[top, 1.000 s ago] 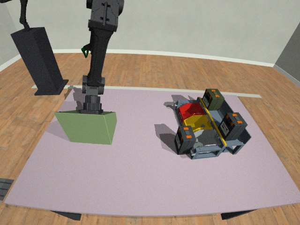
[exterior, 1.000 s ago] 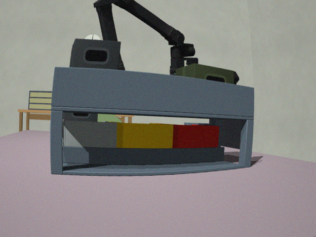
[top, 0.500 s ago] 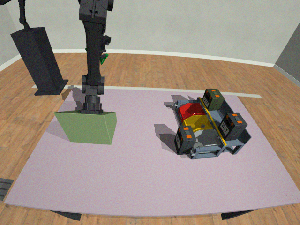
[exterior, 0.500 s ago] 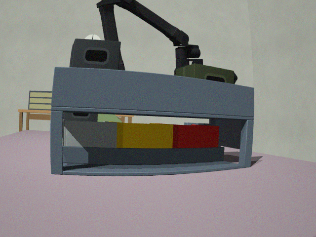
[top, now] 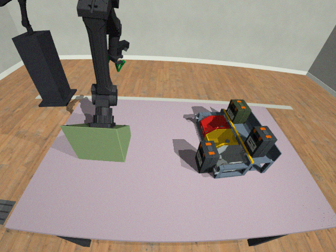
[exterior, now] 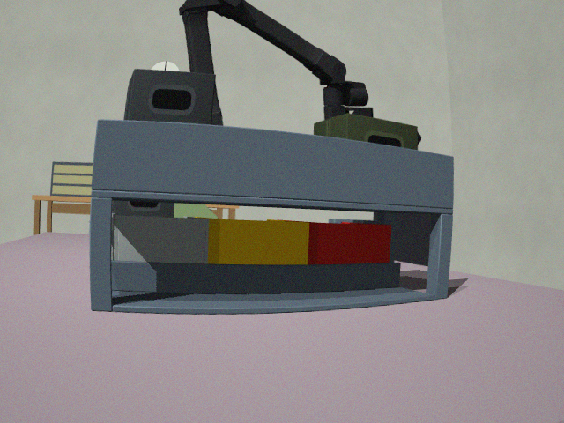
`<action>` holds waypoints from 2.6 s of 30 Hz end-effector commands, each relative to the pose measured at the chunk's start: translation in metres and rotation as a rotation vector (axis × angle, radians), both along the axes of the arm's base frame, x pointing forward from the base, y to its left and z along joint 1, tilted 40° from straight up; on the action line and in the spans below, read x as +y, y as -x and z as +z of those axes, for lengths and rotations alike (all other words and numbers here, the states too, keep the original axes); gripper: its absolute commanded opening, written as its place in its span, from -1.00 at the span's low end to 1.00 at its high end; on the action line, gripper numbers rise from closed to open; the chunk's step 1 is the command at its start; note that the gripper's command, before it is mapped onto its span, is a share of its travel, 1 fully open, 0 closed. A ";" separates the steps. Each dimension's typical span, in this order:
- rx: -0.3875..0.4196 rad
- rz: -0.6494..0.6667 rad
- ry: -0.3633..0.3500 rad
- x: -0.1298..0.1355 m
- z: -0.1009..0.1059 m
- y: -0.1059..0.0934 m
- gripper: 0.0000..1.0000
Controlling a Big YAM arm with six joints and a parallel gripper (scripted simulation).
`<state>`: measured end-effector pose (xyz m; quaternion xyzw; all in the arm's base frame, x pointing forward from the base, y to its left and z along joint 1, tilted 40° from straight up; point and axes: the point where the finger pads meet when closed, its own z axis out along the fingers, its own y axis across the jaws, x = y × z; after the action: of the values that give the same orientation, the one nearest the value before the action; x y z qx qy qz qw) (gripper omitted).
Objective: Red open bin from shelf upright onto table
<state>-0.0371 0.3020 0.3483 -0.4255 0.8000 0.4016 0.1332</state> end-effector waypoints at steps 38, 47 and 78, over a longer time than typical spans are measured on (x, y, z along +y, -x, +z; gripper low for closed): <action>0.214 -0.409 0.096 0.055 0.021 -0.104 1.00; 0.262 -0.481 0.122 0.061 0.014 -0.128 1.00; 0.484 -0.783 0.221 0.065 -0.030 -0.233 1.00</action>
<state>0.1847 0.3606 0.3037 -0.0174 0.9480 0.3153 0.0399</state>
